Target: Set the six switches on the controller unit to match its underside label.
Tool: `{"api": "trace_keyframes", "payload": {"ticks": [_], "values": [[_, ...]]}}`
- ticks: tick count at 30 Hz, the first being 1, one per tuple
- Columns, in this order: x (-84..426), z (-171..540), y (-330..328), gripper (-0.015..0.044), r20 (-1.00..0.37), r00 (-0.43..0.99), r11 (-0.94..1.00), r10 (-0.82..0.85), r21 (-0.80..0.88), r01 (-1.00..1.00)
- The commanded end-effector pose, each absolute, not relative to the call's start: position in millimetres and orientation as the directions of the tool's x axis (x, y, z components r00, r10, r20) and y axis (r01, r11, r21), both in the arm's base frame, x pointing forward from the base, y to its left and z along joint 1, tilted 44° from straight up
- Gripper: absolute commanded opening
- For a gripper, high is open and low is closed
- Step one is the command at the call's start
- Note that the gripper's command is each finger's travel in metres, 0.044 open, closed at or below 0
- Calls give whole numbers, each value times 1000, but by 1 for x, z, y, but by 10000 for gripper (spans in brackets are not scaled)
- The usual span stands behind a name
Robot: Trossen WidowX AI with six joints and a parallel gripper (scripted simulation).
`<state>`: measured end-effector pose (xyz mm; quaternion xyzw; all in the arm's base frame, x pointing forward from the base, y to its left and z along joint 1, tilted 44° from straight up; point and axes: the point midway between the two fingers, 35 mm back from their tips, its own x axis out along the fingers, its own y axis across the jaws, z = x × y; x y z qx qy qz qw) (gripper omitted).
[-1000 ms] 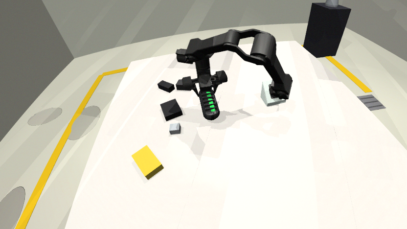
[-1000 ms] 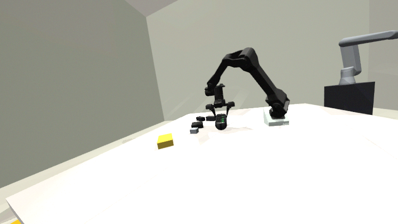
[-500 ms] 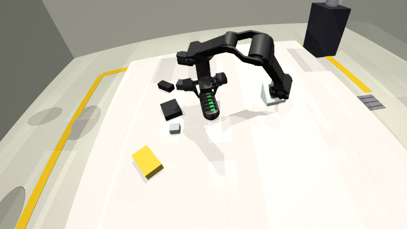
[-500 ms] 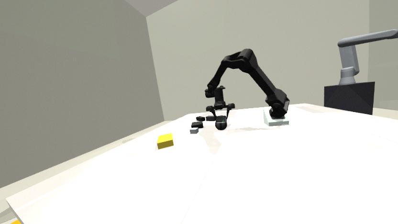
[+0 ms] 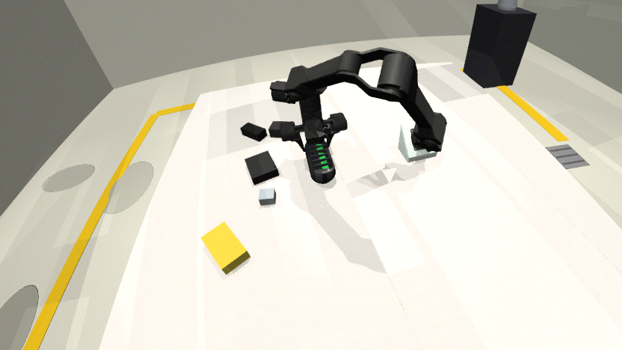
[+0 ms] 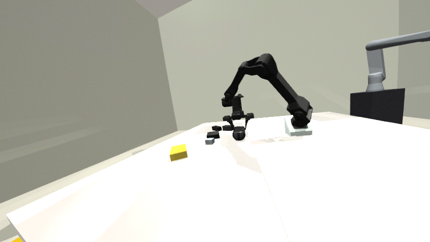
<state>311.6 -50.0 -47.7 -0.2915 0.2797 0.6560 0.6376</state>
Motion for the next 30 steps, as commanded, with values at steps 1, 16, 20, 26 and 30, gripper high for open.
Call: {"api": "trace_keyframes", "payload": {"ticks": [1, 16, 20, 26, 30], "values": [[312, -47, -49, 336, -735, -17, -30, 678, -5, -1000], [312, -36, -48, 440, -739, -17, -31, 673, -4, -1000], [311, 19, -34, 440, -738, -19, -31, 675, -3, -1000], [311, 22, -33, 440, -738, -19, -31, 675, -3, -1000], [311, 22, -33, 440, -738, -19, -31, 675, -3, -1000]]}}
